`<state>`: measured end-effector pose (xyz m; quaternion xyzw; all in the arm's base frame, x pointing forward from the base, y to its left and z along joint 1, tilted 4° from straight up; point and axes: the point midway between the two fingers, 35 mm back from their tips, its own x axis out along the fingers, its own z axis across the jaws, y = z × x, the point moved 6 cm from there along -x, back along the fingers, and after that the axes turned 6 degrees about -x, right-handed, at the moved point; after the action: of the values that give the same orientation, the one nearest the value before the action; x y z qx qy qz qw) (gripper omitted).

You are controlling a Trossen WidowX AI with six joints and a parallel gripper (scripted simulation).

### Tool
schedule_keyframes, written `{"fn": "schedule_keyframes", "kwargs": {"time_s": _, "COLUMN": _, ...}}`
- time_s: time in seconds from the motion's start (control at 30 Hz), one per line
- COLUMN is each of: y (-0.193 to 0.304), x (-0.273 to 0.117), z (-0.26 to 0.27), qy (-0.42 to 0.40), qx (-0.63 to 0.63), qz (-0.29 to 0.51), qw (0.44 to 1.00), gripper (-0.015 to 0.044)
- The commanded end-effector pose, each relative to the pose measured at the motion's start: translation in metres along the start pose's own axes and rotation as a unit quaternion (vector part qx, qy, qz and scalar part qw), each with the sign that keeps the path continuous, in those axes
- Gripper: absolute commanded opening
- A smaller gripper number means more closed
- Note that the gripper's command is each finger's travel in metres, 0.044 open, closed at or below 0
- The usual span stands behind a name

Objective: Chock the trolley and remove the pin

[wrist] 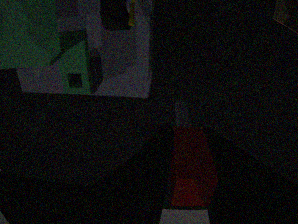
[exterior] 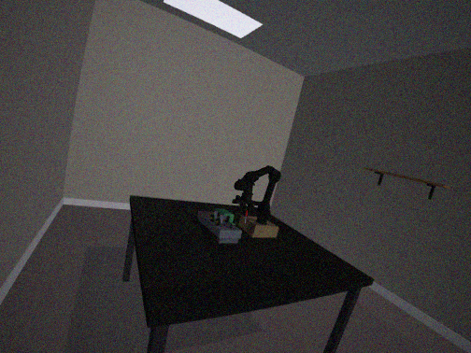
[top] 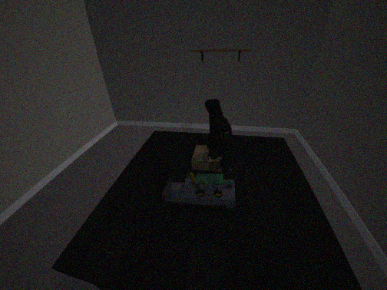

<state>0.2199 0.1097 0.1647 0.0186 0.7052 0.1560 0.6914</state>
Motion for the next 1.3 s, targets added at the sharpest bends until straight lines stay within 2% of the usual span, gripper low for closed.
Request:
{"fn": "schedule_keyframes", "kwargs": {"time_s": 0.0, "y": -0.013, "x": -0.002, "z": -0.003, "qy": -0.001, "qx": -0.001, "qz": 0.002, "qw": 1.000, "gripper": 0.0000}}
{"fn": "schedule_keyframes", "kwargs": {"time_s": 1.27, "y": -0.152, "x": -0.022, "z": -0.018, "qy": -0.001, "qx": 0.000, "qz": -0.005, "qw": 1.000, "gripper": 0.0000}}
